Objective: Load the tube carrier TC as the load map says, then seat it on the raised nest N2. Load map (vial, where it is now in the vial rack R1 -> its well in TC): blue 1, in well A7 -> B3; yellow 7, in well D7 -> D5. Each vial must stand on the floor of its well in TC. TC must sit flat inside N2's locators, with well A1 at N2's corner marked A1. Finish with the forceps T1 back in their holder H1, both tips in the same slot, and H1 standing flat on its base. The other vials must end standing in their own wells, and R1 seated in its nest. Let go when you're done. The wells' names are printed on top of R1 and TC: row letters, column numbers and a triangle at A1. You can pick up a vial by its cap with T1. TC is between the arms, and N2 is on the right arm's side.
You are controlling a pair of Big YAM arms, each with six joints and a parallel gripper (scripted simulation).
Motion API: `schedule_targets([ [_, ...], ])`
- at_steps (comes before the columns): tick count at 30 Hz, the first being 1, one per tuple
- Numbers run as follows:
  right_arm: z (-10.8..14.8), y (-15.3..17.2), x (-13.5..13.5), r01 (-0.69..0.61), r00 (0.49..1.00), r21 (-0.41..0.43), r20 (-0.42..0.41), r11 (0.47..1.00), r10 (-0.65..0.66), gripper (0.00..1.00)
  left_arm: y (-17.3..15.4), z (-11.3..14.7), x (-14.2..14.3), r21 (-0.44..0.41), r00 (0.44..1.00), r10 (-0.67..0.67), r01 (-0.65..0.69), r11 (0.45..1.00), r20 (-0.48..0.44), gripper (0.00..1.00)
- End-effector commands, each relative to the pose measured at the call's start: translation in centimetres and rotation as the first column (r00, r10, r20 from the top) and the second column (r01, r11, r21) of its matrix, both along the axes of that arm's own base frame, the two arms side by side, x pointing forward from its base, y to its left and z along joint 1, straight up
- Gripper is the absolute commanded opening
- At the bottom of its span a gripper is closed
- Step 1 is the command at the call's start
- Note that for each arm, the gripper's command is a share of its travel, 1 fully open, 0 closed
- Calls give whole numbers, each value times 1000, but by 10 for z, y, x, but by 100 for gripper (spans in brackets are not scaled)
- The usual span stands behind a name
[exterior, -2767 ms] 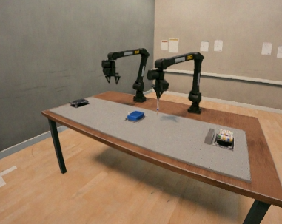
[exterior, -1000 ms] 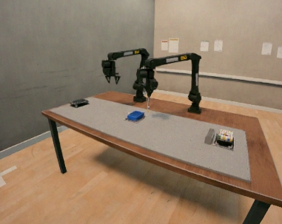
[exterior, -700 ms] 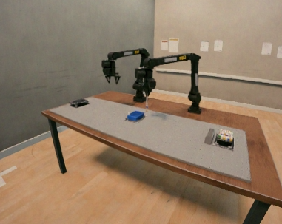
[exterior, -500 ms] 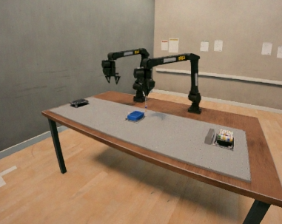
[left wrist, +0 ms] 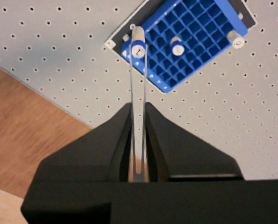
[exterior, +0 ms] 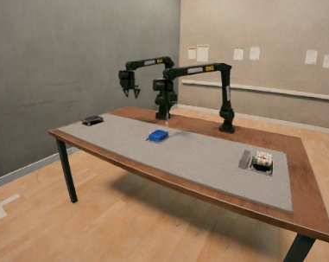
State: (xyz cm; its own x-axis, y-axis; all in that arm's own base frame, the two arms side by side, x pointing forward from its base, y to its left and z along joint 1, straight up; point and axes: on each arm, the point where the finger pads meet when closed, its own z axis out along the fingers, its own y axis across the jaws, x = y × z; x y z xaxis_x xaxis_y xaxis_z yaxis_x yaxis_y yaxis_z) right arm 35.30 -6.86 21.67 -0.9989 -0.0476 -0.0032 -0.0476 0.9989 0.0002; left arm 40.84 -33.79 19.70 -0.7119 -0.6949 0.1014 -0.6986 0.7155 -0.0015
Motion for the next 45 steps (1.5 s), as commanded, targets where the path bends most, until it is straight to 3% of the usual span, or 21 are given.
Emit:
schedule_targets([
  [1,12,-1,8,13,999,-7,32,1000,-13,100,-20,20,9,-24,1000,1,0,1000,29,9],
  [5,12,-1,8,13,999,-7,32,1000,-13,100,-27,20,9,-24,1000,1,0,1000,28,9],
  [11,12,-1,8,13,999,-7,32,1000,-13,100,-58,21,16,-92,999,0,5,996,53,9],
  [20,12,-1,8,13,999,-7,32,1000,-13,100,-58,19,11,-27,999,0,1,1000,44,9],
  [31,12,-1,8,13,999,-7,32,1000,-13,100,-48,39,12,-40,998,-1,3,999,64,9],
  [45,12,-1,8,13,999,-7,32,1000,-13,100,-43,31,16,-25,999,2,-1,1000,52,9],
])
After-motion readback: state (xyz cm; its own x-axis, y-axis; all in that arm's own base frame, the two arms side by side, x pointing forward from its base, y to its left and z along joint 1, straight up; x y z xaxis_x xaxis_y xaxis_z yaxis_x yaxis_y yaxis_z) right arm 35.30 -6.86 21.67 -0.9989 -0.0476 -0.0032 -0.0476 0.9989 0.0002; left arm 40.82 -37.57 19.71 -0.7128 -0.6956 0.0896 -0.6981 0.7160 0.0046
